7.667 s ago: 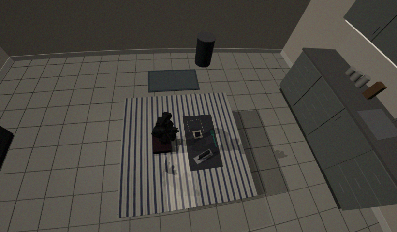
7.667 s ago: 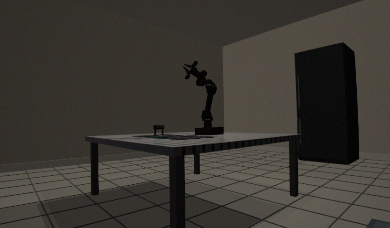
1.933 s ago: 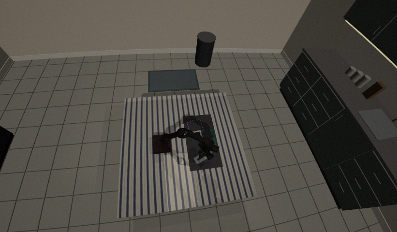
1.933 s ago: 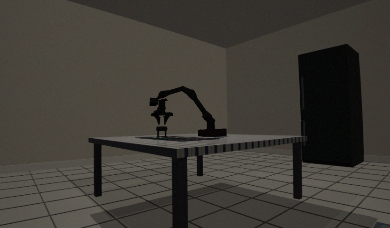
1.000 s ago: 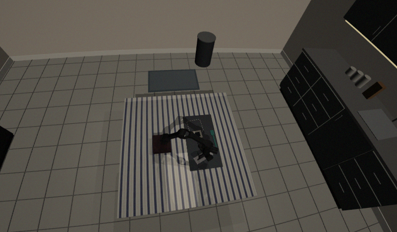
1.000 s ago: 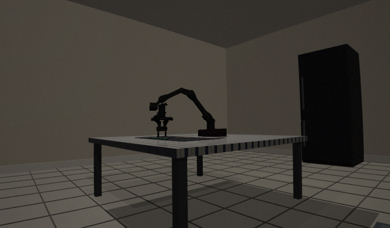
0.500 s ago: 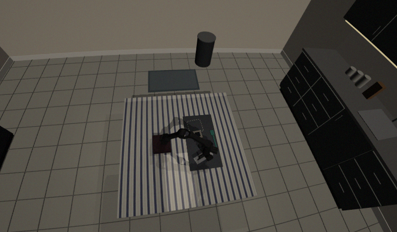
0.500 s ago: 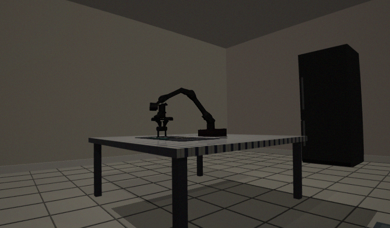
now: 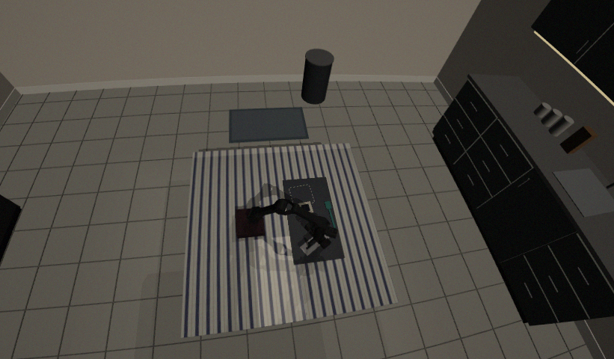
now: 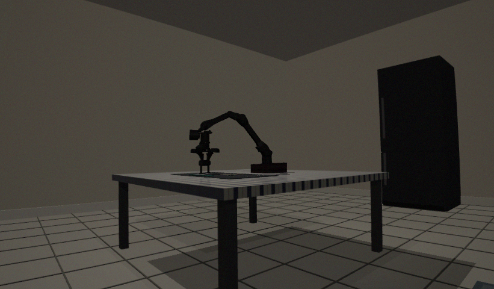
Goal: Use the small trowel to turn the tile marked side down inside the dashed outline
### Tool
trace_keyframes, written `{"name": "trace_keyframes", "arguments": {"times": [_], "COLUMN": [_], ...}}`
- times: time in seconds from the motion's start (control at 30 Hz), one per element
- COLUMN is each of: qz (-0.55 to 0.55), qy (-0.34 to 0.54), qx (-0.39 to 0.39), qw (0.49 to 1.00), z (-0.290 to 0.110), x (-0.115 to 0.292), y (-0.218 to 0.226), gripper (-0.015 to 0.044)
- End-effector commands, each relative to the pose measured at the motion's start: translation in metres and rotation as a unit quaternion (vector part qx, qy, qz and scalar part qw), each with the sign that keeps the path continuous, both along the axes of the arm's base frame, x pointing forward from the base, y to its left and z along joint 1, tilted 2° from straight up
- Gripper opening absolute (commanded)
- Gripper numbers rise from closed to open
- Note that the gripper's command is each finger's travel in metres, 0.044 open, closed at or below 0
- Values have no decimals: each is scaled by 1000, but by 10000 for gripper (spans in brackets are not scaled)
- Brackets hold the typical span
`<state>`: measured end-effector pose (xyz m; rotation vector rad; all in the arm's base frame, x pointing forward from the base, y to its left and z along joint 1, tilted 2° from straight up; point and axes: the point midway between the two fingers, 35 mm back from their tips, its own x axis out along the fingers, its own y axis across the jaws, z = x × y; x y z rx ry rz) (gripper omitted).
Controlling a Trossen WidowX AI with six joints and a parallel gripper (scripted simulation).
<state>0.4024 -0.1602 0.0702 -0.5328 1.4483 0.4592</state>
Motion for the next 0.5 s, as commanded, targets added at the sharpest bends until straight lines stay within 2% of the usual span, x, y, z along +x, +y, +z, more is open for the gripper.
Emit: {"name": "trace_keyframes", "arguments": {"times": [0.0,0.47], "qz": [57,257], "qy": [3,8], "qx": [-6,-20], "qw": [998,966], "z": [-1,-1], "x": [0,0], "y": [0,-1], "gripper": [130,130]}}
